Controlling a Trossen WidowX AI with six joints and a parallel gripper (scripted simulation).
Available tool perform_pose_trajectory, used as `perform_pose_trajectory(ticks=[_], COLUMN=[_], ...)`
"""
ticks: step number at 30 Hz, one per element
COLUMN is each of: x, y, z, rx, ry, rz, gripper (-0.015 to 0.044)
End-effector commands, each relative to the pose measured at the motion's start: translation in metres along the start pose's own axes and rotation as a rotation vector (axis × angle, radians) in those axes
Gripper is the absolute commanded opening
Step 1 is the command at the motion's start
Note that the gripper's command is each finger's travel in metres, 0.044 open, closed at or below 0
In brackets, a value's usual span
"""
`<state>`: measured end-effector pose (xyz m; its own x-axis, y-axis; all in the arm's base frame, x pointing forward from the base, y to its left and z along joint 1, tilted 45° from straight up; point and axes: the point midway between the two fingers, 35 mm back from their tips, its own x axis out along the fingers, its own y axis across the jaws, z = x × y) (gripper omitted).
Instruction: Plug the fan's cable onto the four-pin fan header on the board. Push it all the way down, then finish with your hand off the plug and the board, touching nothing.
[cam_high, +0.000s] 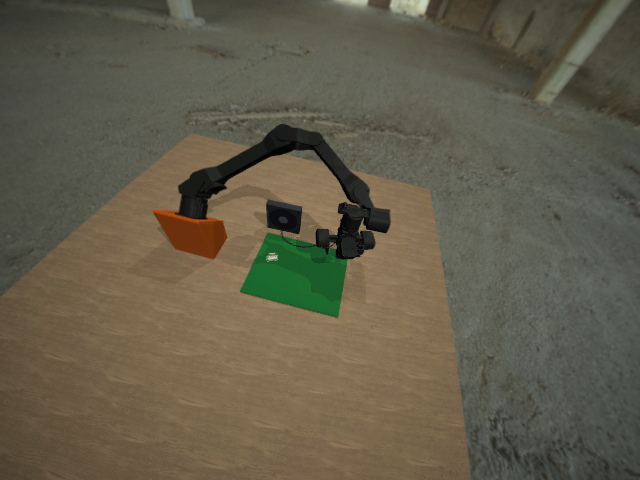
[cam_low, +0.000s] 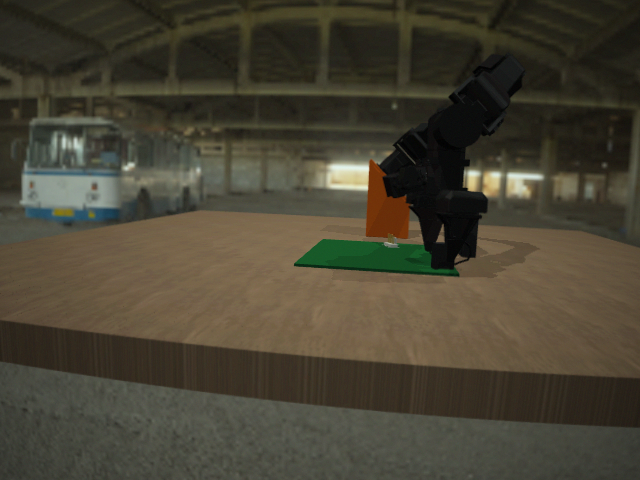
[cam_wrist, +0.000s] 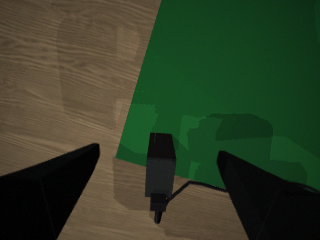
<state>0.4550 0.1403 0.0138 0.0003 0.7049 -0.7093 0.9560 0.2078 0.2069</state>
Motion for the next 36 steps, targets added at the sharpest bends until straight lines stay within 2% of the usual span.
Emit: perform_pose_trajectory(ticks=[1,5,22,27,31,36], x=[0.008,0.009,0.007,0.004,-0.041,-0.043], y=[-0.001,-0.001,-0.001,-0.001,-0.001,-0.001], z=[-0.001,-0.001,0.000,0.000,0.000,0.000], rx=[0.004,0.004,0.000,0.000,0.004,0.004], ry=[0.005,0.005,0.001,0.001,0.003,0.003], rz=[0.000,0.000,-0.002,-0.002,-0.001,-0.001], gripper=[0.0440,0.0440,0.0000,0.0000,0.0000,0.0000])
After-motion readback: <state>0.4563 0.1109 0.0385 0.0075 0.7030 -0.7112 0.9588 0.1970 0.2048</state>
